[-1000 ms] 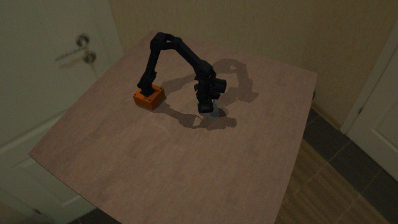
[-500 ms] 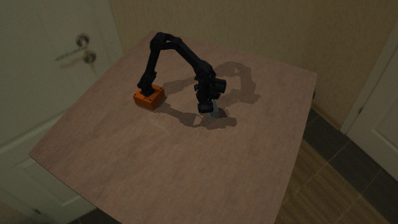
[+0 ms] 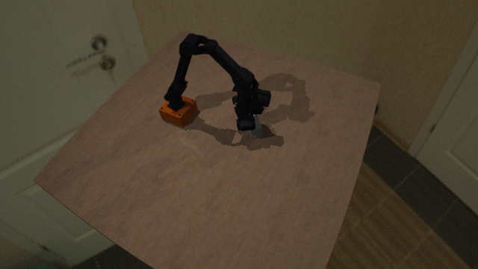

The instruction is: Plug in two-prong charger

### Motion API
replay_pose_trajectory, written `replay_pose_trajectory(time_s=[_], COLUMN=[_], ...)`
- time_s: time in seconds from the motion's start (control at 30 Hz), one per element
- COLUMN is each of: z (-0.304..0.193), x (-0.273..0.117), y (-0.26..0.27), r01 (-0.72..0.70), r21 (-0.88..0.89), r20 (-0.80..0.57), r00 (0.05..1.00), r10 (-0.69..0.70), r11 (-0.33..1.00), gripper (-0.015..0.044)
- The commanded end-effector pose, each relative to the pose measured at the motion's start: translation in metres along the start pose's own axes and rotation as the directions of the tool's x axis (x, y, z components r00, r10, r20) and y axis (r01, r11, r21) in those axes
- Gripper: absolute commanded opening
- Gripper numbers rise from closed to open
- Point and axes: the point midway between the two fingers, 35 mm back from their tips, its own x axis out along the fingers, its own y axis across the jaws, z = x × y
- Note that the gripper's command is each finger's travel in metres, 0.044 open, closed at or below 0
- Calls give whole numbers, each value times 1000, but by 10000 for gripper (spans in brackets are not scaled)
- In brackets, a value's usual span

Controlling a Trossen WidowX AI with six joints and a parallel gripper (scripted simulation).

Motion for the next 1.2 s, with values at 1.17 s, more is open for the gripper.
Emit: replay_pose_trajectory(time_s=[1.17], z=[8], x=[-3], y=[0], r01=[3], r21=[-3], r20=[25], r00=[1000], r10=[-3], r11=[1000], gripper=[0])
